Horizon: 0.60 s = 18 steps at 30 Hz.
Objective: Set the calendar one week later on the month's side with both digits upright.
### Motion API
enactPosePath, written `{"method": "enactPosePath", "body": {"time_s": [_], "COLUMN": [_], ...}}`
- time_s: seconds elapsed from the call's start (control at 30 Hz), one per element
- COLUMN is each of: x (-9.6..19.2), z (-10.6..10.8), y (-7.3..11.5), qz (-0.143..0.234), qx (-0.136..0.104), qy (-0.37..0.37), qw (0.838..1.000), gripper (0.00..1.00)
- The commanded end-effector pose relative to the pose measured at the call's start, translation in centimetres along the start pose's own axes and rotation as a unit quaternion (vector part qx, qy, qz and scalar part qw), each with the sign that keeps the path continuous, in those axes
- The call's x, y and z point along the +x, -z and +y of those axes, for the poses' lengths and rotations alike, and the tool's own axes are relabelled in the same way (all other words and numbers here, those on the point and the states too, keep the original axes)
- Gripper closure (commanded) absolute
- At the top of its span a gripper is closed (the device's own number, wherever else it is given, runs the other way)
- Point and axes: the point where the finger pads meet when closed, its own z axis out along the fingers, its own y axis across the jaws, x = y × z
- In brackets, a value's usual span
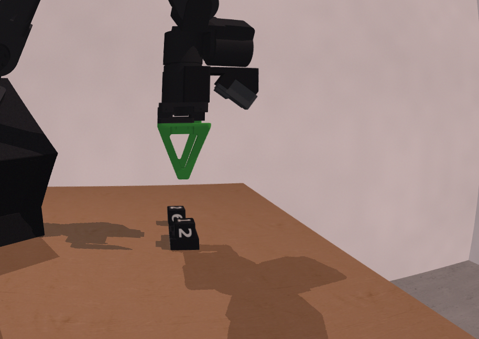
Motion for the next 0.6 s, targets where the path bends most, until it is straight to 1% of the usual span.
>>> {"method": "enactPosePath", "body": {"time_s": [0.0, 0.13, 0.2, 0.27, 0.33, 0.37, 0.4, 0.43, 0.57], "x": [-0.7, -0.8, -0.8, -1.0, -1.2, -1.2, -1.3, -1.3, -1.5], "z": [0.2, 0.4, 0.8, 1.5, 2.4, 2.5, 3.0, 3.2, 4.6], "y": [0.9, 0.8, 0.3, 0.2, 0.1, 0.1, 0.0, 0.0, -0.2], "qz": [-0.014, -0.013, -0.007, -0.009, -0.011, -0.011, -0.012, -0.012, -0.014], "qx": [-0.003, -0.002, -0.001, -0.001, -0.002, -0.002, -0.002, -0.002, -0.002], "qy": [-0.002, 0.006, 0.028, 0.068, 0.127, 0.132, 0.162, 0.172, 0.256], "qw": [1.0, 1.0, 1.0, 0.998, 0.992, 0.991, 0.987, 0.985, 0.966], "gripper": [0.0, 0.0, 0.0, 0.0, 0.0, 0.0, 0.0, 0.0, 0.0]}}
